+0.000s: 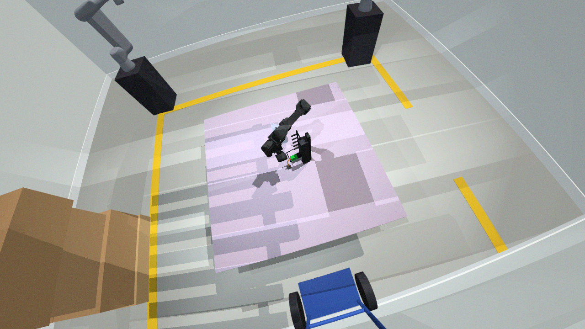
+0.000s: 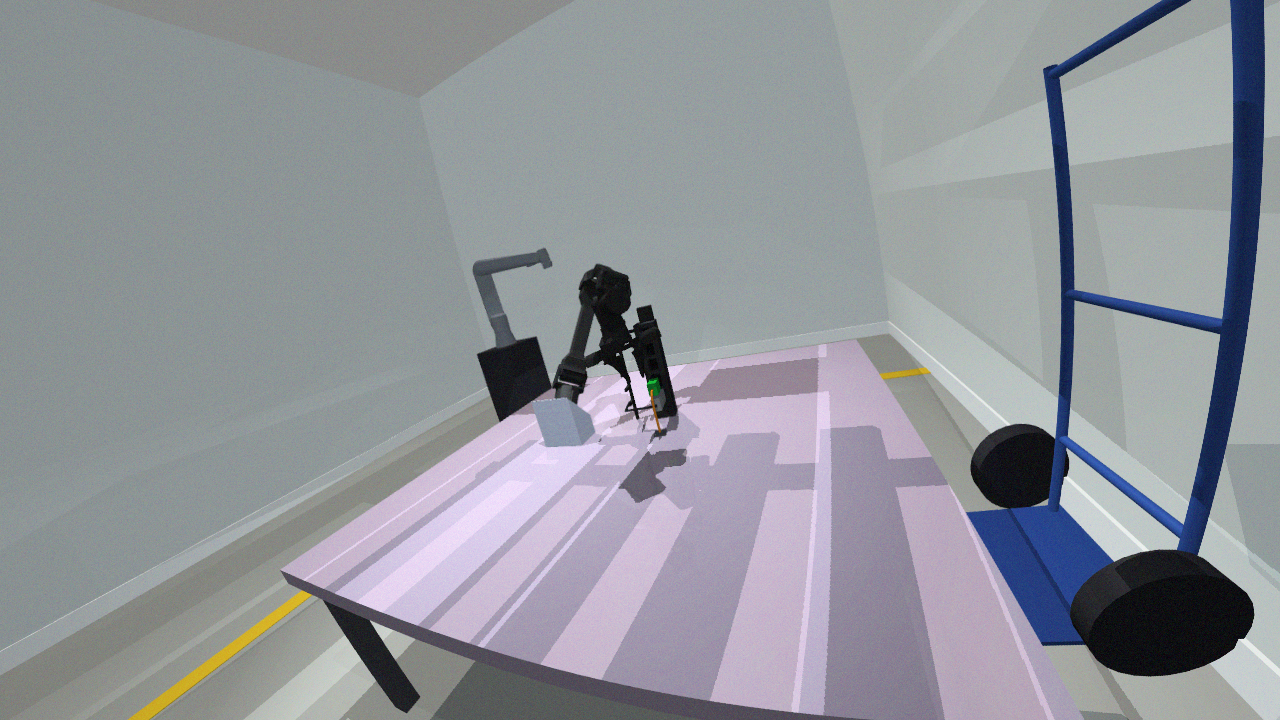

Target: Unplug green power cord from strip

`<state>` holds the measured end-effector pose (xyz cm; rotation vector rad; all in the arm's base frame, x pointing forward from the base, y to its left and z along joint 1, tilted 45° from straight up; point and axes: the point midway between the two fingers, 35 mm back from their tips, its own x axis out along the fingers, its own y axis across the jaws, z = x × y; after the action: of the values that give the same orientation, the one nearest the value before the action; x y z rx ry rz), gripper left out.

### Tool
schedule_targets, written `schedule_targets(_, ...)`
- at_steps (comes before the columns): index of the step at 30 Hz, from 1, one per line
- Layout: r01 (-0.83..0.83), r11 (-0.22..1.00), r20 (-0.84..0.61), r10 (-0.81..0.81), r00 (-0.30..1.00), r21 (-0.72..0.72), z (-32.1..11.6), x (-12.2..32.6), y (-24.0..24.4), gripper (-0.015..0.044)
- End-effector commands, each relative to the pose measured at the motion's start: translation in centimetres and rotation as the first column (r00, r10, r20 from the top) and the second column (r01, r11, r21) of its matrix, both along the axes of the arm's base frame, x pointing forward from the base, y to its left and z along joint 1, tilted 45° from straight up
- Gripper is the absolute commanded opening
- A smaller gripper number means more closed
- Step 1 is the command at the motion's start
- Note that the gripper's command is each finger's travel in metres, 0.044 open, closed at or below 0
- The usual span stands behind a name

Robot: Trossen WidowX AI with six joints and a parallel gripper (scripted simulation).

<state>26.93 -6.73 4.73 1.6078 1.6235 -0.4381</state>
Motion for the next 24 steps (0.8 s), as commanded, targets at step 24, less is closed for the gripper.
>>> schedule_targets(24,-0.123,0.992,-0.154,0.127,0.98,0.036,2.0,0.1,7.1,0.016)
